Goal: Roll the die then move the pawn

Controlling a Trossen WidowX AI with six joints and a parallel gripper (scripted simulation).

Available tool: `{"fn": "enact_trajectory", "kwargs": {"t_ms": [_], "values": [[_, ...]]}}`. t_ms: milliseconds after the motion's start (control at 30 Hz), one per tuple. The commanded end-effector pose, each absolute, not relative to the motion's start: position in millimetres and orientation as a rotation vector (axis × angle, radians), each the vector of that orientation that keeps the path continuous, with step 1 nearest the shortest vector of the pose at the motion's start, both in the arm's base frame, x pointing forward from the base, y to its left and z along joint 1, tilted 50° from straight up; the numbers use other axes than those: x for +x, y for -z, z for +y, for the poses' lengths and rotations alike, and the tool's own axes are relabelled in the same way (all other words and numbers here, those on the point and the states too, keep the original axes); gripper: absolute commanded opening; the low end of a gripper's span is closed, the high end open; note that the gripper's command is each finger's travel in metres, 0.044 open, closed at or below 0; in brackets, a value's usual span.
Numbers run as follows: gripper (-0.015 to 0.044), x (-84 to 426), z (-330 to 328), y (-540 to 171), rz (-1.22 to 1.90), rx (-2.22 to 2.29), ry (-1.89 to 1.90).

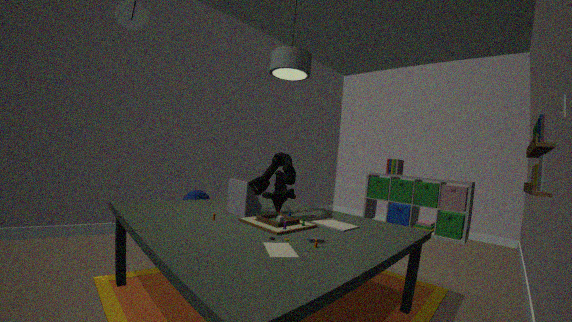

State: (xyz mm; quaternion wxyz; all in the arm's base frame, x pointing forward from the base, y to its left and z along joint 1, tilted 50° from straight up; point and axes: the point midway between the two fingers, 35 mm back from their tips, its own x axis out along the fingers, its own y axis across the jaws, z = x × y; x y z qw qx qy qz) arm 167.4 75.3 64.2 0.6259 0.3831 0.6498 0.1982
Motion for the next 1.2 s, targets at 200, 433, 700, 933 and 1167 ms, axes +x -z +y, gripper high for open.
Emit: {"fn": "enact_trajectory", "kwargs": {"t_ms": [200, 433, 700, 933, 1167], "values": [[0.0, 170, 43, -86, 1.48, 0.879, -0.398], [0.0, 166, 21, -104, 1.478, 0.89, -0.371], [0.0, 156, -1, -127, 1.476, 0.91, -0.355], [0.0, 153, -6, -133, 1.46, 0.879, -0.391], [0.0, 157, -3, -120, 1.386, 0.691, -0.565]]}}
